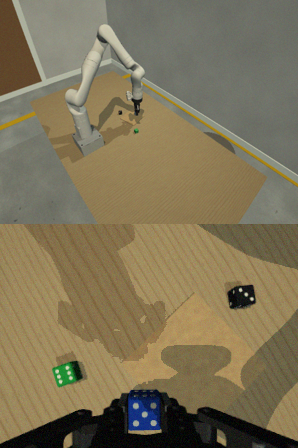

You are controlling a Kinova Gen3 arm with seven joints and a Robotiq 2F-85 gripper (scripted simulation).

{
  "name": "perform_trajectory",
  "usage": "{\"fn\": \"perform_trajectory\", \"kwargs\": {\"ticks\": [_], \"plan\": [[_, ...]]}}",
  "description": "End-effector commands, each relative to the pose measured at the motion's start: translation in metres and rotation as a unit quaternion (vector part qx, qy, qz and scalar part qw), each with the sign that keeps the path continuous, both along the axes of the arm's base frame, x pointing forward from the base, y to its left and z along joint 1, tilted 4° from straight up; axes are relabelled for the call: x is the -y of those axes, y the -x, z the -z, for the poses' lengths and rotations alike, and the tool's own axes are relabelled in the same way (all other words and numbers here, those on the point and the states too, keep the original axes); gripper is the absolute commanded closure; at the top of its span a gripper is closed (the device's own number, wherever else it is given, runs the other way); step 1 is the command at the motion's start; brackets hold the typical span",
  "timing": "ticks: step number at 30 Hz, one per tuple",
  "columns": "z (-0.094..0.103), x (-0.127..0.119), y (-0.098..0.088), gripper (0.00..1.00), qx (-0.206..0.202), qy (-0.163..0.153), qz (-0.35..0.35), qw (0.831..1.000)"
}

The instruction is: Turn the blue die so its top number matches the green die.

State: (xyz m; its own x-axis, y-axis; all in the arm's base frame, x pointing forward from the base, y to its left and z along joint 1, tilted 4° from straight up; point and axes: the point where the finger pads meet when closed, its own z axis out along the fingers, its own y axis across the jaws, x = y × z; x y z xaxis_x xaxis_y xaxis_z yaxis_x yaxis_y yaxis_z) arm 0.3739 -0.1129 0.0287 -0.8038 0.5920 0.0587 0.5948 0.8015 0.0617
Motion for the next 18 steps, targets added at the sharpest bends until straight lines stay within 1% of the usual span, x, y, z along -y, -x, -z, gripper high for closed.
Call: {"fn": "perform_trajectory", "kwargs": {"ticks": [1, 6, 12, 14, 18], "plan": [[0.001, -0.007, 0.000, 0.79, -0.006, 0.002, 0.031, 1.000], [0.002, -0.015, -0.001, 0.79, -0.015, 0.003, 0.126, 0.992], [0.001, -0.025, -0.002, 0.79, -0.023, 0.006, 0.239, 0.971], [0.001, -0.025, -0.002, 0.79, -0.023, 0.006, 0.239, 0.971], [0.001, -0.032, -0.004, 0.79, -0.028, 0.007, 0.311, 0.950]]}}
